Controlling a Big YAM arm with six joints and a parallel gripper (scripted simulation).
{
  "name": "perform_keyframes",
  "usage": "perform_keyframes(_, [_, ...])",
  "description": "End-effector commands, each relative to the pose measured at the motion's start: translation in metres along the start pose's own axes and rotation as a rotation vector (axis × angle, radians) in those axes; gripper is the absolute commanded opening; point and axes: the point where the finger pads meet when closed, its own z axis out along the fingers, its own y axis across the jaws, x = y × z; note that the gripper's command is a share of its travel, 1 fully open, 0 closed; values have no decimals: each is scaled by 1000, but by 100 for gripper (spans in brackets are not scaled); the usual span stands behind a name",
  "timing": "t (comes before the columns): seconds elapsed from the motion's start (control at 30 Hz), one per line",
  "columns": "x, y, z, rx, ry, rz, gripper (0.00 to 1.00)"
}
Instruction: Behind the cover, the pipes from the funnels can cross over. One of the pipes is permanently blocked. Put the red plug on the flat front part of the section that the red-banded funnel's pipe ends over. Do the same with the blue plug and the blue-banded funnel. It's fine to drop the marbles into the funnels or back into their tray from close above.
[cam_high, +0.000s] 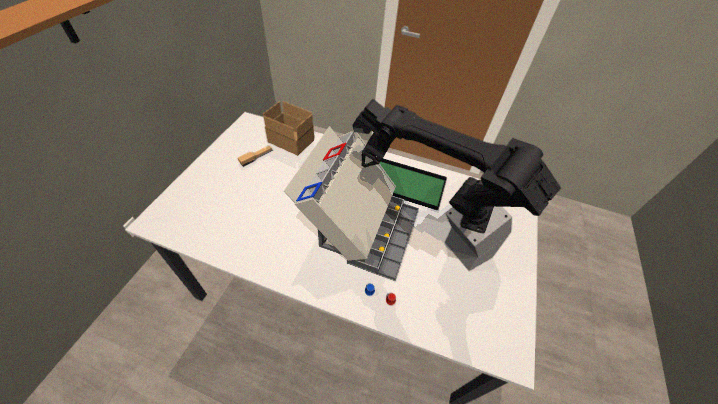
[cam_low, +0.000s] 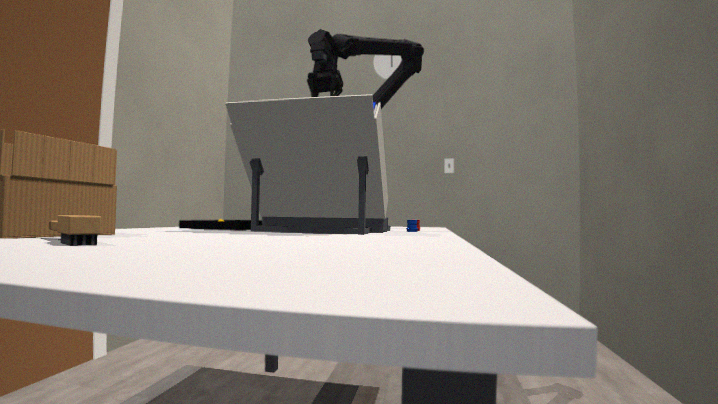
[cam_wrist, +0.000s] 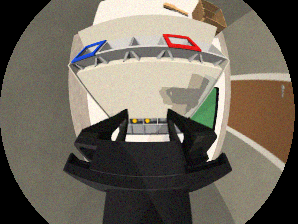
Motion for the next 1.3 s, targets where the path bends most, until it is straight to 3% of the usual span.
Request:
perform_keyframes(0.0, [-1,-2,-7,4,-12,-16,59])
perform_keyframes(0.93, [9,-2,-12,16,-45,-41,59])
perform_keyframes(1.27, [106,-7,17,20,222,-38,59])
